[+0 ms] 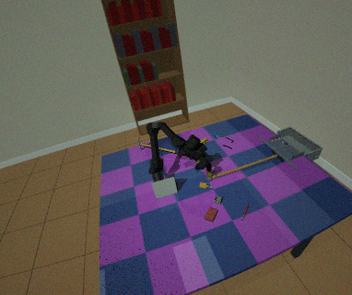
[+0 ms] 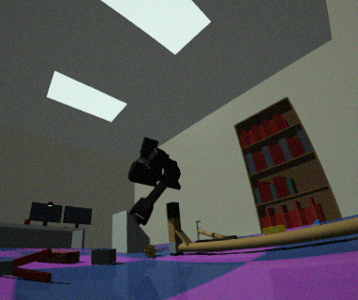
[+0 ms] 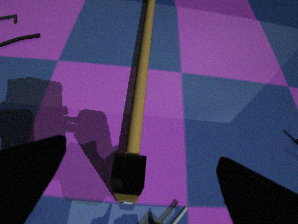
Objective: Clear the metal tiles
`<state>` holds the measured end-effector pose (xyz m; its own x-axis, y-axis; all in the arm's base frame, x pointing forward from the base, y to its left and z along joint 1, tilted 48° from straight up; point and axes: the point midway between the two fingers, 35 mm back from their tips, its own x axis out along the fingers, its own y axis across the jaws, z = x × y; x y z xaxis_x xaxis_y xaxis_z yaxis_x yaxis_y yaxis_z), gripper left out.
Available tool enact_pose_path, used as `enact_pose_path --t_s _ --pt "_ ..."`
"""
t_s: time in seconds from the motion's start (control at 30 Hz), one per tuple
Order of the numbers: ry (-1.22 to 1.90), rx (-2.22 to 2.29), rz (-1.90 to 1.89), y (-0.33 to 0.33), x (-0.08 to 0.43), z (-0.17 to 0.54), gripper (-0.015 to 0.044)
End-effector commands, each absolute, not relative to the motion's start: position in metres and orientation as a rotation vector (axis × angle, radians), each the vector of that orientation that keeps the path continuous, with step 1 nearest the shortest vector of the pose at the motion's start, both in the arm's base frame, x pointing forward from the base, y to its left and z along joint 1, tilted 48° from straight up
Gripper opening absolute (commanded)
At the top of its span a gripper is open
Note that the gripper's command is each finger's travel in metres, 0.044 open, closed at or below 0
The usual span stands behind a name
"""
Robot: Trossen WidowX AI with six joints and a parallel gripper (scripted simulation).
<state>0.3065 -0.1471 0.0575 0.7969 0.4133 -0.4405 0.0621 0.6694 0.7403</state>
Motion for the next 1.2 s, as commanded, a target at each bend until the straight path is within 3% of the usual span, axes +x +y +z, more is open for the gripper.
enact_pose_path --t_s 0.0,1.17 --pt "0.559 0.837 0.183 -0.166 0.306 0.072 0.0440" --pt "0.086 0.819 0.055 -0.282 0.230 0.198 0.0440"
